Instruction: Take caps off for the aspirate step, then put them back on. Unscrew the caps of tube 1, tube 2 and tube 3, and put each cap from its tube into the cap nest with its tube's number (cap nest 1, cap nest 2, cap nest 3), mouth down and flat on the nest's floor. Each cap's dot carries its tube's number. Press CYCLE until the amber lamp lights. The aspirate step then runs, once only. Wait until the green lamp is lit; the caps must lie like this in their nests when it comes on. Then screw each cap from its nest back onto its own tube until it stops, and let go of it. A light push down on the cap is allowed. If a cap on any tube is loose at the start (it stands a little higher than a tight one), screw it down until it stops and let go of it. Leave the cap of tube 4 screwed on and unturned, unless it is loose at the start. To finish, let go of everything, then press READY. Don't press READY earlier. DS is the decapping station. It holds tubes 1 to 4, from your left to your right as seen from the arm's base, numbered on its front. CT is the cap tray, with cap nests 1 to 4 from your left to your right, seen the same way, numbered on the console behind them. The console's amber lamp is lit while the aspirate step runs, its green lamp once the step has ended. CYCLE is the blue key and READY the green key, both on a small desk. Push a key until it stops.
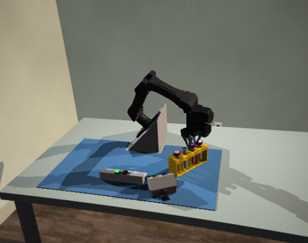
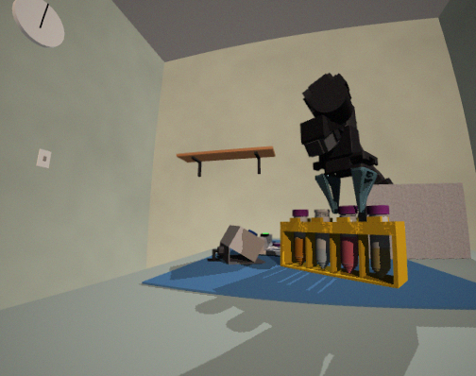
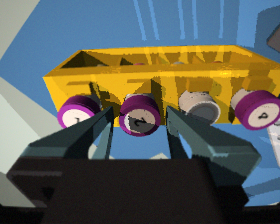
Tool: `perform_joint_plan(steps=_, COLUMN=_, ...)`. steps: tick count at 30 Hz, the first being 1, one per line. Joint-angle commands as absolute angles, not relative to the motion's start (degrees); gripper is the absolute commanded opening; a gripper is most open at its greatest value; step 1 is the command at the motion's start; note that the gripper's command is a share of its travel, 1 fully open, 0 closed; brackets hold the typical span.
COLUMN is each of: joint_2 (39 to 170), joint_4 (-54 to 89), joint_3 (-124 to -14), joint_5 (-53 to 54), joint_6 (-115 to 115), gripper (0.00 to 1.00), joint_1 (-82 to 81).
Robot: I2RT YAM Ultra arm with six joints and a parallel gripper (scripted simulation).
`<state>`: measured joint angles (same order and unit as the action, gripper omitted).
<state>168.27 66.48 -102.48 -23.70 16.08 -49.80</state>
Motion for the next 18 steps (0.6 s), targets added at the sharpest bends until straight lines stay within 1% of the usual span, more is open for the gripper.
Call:
perform_joint_plan(steps=1, joint_2=167.6, joint_4=66.4, joint_3=-102.8, joint_5=-23.7, joint_6=8.9, gripper=0.49, joint_1=-50.1)
perform_joint_plan(steps=14, joint_2=167.6, joint_4=66.5, joint_3=-102.8, joint_5=-23.7, joint_6=-20.9, gripper=0.49, joint_1=-50.1)
perform_joint_plan(steps=18, joint_2=167.6, joint_4=66.4, joint_3=-102.8, joint_5=-23.7, joint_6=-25.5, gripper=0.49, joint_1=-50.1)
